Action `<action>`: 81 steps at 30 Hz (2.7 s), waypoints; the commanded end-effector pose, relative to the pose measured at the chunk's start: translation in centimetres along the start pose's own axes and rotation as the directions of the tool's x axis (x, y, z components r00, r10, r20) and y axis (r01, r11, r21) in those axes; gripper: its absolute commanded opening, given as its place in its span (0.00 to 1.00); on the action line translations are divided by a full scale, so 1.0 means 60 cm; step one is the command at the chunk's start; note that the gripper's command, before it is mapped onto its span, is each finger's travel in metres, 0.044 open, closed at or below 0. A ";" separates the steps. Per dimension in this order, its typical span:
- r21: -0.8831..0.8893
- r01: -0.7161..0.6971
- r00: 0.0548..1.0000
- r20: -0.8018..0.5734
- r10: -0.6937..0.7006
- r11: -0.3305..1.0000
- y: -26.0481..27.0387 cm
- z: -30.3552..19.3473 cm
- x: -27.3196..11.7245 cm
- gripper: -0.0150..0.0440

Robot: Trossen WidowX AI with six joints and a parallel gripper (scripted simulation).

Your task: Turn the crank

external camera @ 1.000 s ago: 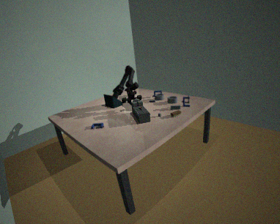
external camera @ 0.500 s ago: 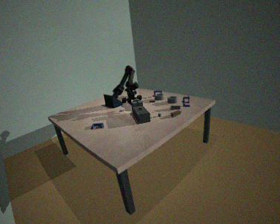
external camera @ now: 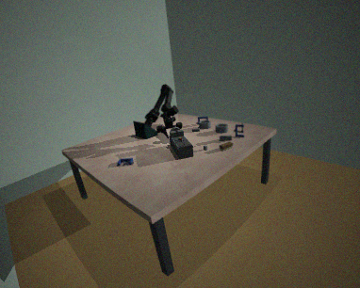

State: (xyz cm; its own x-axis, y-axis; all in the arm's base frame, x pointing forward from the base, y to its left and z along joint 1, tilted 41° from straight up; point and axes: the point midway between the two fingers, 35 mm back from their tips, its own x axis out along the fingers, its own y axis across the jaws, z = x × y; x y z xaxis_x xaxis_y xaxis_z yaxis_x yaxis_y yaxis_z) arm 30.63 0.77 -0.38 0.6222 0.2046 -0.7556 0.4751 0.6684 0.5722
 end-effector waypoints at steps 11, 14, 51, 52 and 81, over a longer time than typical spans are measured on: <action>-0.002 0.002 1.000 0.000 -0.002 1.000 0.000 0.035 -0.030 1.00; -0.002 0.002 1.000 0.001 -0.002 1.000 0.000 0.052 -0.049 1.00; -0.095 -0.095 0.992 -0.090 0.086 0.991 0.000 0.269 -0.116 1.00; -0.101 -0.103 0.991 -0.096 0.094 0.990 -0.001 0.274 -0.111 1.00; -0.162 -0.207 0.971 -0.154 0.182 0.965 -0.020 0.272 0.014 1.00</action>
State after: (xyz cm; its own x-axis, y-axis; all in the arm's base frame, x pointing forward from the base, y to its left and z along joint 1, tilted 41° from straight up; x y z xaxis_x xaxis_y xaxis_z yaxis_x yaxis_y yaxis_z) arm 40.81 -11.62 3.89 0.5963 0.4333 -0.6758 0.2221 0.7199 0.6576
